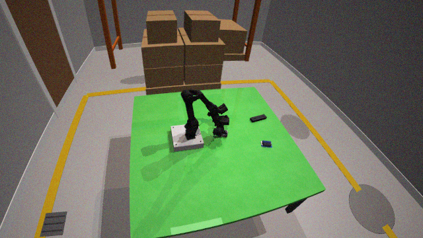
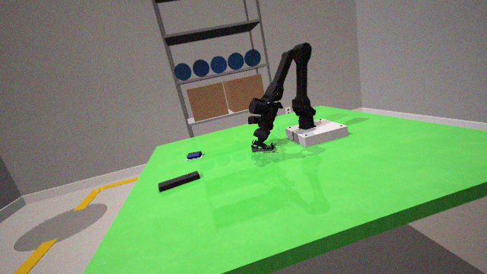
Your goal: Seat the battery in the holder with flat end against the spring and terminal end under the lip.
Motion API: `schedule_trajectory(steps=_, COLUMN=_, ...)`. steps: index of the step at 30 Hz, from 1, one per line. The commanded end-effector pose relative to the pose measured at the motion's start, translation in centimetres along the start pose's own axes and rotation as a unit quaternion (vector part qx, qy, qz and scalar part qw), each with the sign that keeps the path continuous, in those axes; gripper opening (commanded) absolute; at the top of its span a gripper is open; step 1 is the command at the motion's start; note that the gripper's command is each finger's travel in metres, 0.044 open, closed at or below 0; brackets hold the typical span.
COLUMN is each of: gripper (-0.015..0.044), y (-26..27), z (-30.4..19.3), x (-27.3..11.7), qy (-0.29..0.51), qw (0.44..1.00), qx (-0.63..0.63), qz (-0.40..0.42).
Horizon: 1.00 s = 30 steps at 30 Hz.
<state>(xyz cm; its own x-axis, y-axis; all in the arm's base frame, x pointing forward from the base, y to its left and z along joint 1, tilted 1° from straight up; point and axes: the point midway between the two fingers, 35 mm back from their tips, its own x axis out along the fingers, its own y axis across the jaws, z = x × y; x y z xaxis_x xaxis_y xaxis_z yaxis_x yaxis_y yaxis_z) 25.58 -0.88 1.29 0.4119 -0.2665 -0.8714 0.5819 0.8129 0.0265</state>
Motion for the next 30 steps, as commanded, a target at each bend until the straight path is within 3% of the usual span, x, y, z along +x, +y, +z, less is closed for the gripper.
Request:
schedule_trajectory(steps=1, gripper=0.0073, y=-0.1, z=-0.2, x=0.0, qy=-0.008, qw=1.000, qx=0.003, qz=-0.002)
schedule_trajectory(steps=30, gripper=0.0073, y=-0.1, z=-2.2, x=-0.7, qy=0.002, qw=1.000, qx=0.001, qz=0.001)
